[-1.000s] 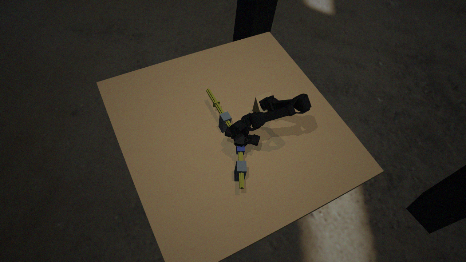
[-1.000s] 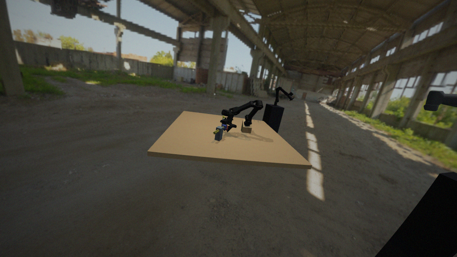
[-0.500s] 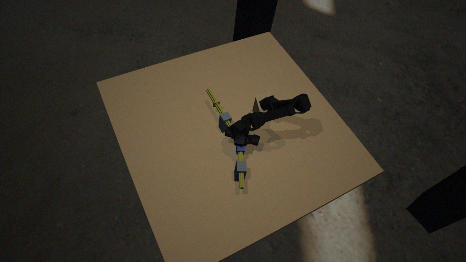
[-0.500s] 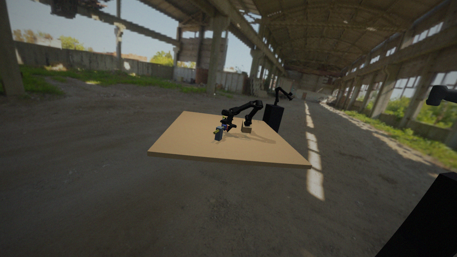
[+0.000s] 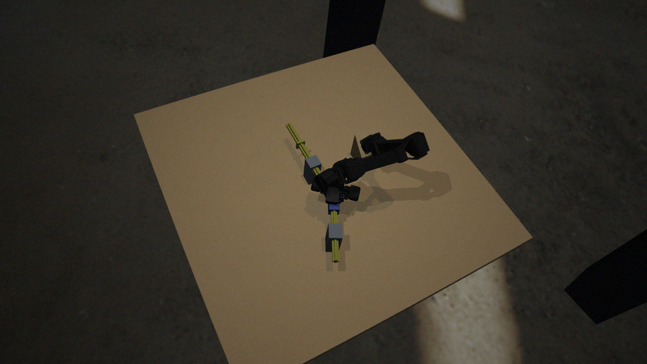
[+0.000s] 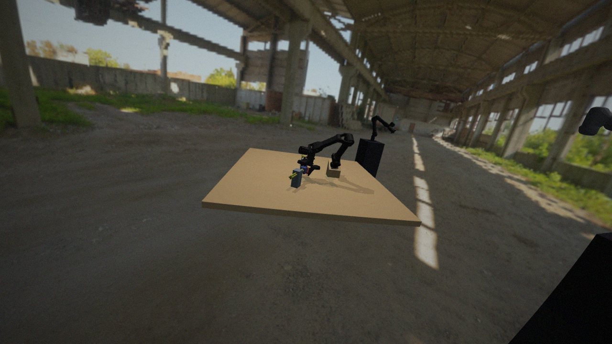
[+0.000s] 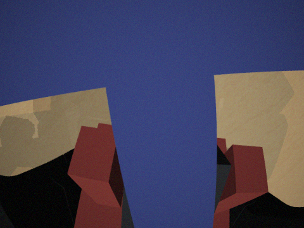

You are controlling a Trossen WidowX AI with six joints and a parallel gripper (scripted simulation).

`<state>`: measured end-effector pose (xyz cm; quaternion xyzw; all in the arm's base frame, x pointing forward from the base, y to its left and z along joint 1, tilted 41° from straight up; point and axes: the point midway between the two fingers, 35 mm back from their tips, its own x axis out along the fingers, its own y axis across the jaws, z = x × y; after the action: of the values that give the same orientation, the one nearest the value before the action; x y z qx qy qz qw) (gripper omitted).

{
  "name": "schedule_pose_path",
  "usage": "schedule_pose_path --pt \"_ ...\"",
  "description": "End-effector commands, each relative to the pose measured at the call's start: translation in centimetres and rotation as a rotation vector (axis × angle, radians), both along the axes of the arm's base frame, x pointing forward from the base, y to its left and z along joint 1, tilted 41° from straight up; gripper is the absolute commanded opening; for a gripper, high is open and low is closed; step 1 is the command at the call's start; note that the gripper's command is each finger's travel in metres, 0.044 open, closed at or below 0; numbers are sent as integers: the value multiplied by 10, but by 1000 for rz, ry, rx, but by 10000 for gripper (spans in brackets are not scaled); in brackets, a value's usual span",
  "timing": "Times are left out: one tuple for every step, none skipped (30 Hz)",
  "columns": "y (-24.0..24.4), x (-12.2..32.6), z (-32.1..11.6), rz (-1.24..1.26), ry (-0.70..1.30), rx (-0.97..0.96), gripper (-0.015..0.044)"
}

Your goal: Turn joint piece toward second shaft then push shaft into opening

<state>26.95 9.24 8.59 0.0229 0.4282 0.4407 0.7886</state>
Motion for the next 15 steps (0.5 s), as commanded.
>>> schedule_pose_path --pt "-2 0 0 60 -4 -43 0" --pt "-3 0 0 73 -5 -53 0" --pt "-3 0 0 86 -5 -62 0" --pt "-4 0 0 99 -7 -72 0" --pt "-5 0 0 112 -8 -82 0" --pt "-5 0 0 125 -9 -92 0" --pt "-6 0 0 138 -10 -102 0" --pt "-6 0 0 151 -11 -112 0" --pt "-7 0 0 163 -12 -122 0" --pt "-7 0 0 176 -13 -132 0" --pt "-8 0 0 188 -15 -142 0" --pt "-8 0 0 200 -16 -153 0" --pt "-9 0 0 213 -17 -163 0" --pt "-9 0 0 225 -19 -173 0" --pt "-10 0 0 236 -20 -183 0"
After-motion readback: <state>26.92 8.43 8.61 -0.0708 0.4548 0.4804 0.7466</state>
